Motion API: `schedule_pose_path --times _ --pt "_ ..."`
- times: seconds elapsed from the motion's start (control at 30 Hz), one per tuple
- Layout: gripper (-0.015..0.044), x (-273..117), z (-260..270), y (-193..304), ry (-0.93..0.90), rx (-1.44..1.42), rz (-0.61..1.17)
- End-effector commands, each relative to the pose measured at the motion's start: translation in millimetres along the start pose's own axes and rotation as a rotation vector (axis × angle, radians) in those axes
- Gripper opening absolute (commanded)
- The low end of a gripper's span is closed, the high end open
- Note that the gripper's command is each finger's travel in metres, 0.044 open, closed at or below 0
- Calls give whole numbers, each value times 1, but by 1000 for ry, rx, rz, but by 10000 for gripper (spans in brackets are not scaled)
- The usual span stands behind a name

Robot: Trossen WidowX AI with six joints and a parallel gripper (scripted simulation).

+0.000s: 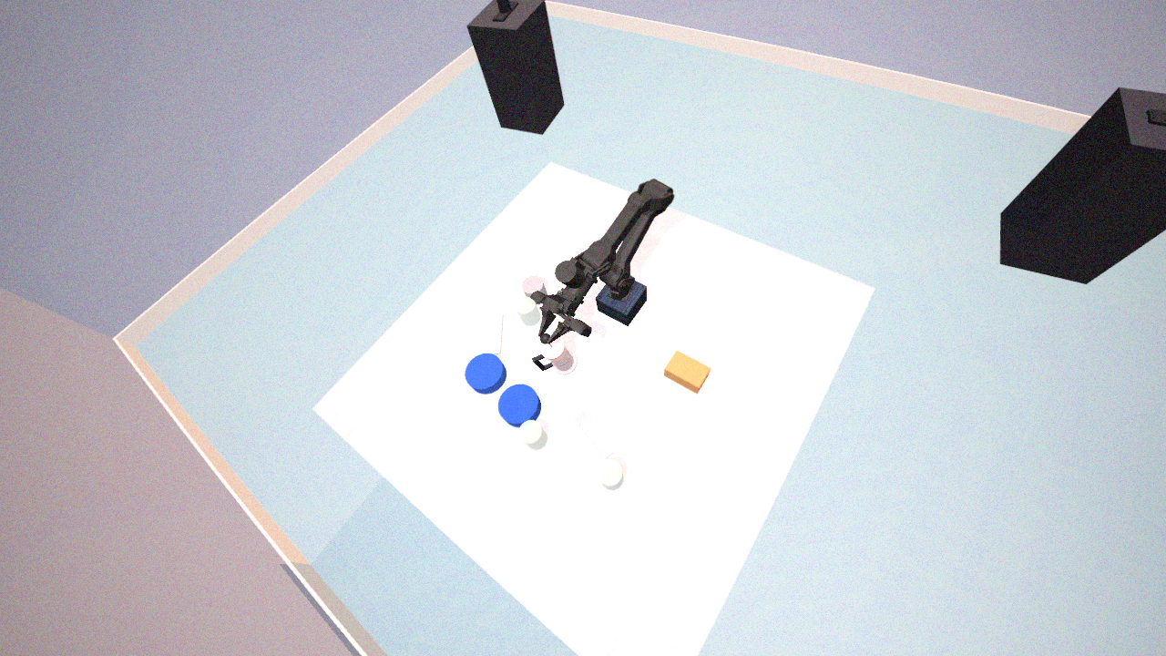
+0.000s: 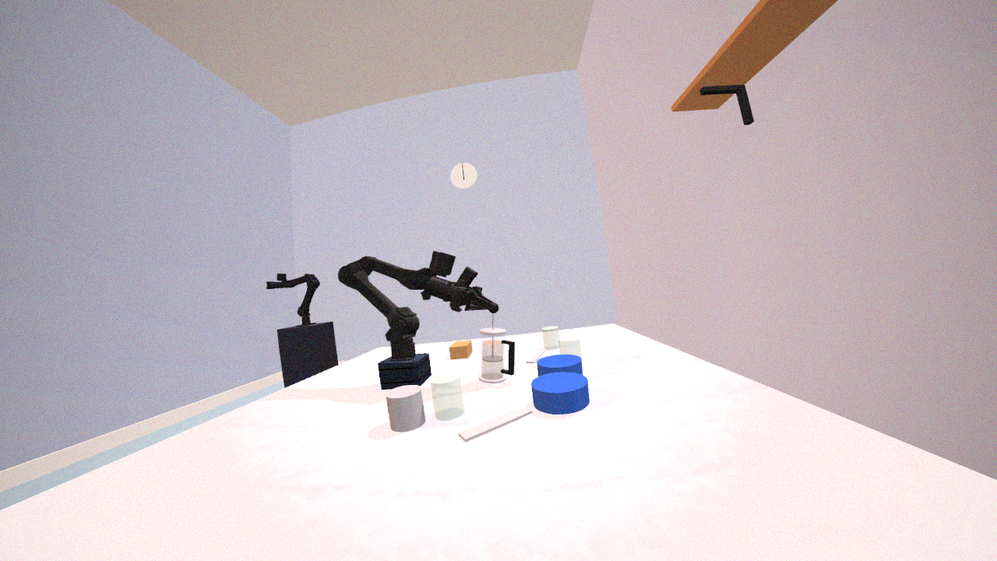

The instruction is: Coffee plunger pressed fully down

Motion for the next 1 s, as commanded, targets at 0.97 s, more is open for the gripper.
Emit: schedule_pose_path --times 0.97 --pt "121 28 3 14 -13 9 87"
Point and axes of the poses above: the point midway between the two fingers, 35 mm back from their tips, its own x axis out along the fingers, its own z axis across the jaws, y = z × x, the point moved 10 cm from there along -x, back along the fingers, and after that the axes turned 10 degrees about -x, right-handed, at the moved point
